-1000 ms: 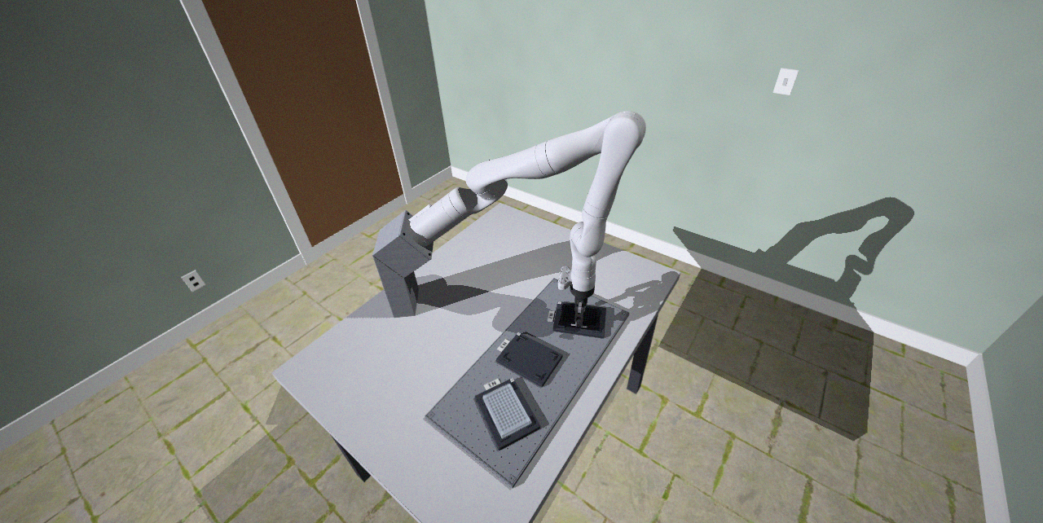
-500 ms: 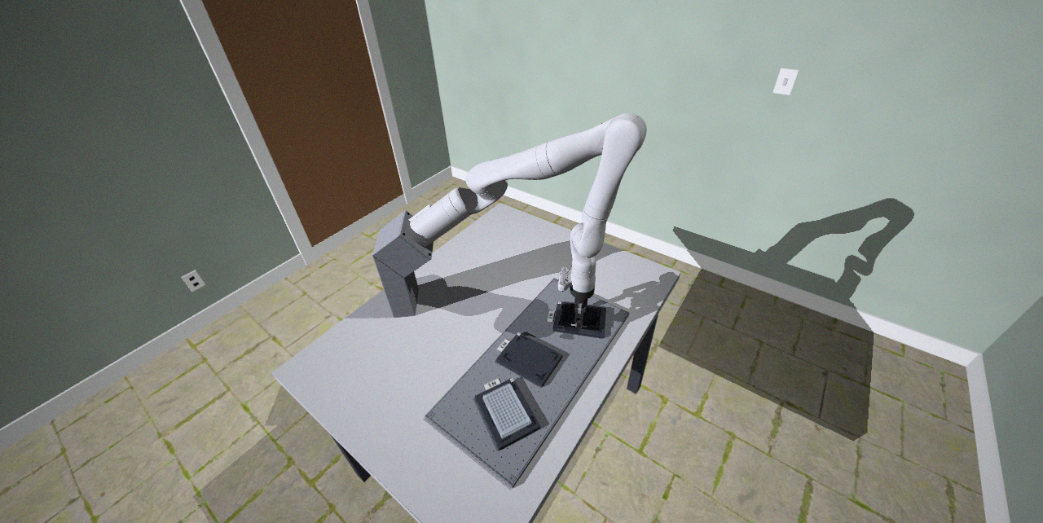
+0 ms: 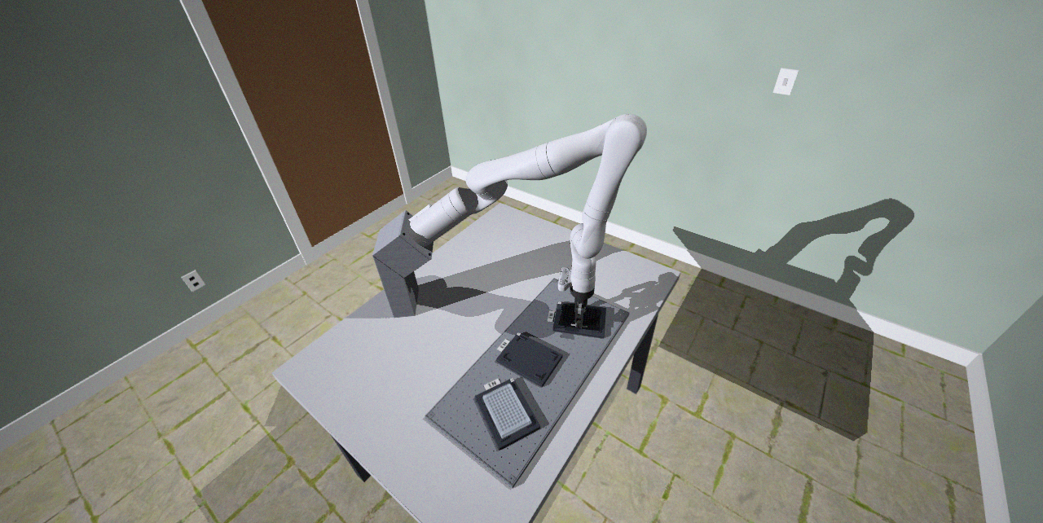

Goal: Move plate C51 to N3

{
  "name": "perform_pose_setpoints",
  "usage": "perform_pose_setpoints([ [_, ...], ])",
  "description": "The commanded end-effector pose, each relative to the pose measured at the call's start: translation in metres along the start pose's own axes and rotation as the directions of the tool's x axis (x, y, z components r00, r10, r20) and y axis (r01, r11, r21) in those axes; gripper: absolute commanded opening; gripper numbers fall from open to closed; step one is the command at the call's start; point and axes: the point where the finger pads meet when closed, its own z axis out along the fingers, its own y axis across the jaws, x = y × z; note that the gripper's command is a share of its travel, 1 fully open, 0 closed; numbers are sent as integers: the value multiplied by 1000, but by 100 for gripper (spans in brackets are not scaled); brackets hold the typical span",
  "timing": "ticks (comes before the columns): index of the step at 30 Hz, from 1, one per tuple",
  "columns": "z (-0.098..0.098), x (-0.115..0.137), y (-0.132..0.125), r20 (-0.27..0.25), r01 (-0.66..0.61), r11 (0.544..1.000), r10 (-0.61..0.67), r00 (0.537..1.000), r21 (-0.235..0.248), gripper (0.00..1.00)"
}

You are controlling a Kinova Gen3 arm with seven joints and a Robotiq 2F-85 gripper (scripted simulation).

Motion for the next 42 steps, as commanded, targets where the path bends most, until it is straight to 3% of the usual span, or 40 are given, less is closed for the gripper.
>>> perform_pose_setpoints([
  [1, 0, 0, -1, 1, 0, 1000, 0, 1000, 1, 100],
  [4, 0, 0, -1, 1, 0, 1000, 0, 1000, 1, 100],
  [5, 0, 0, -1, 1, 0, 1000, 0, 1000, 1, 0],
  [42, -1, 0, -1, 1, 0, 1000, 0, 1000, 1, 0],
])
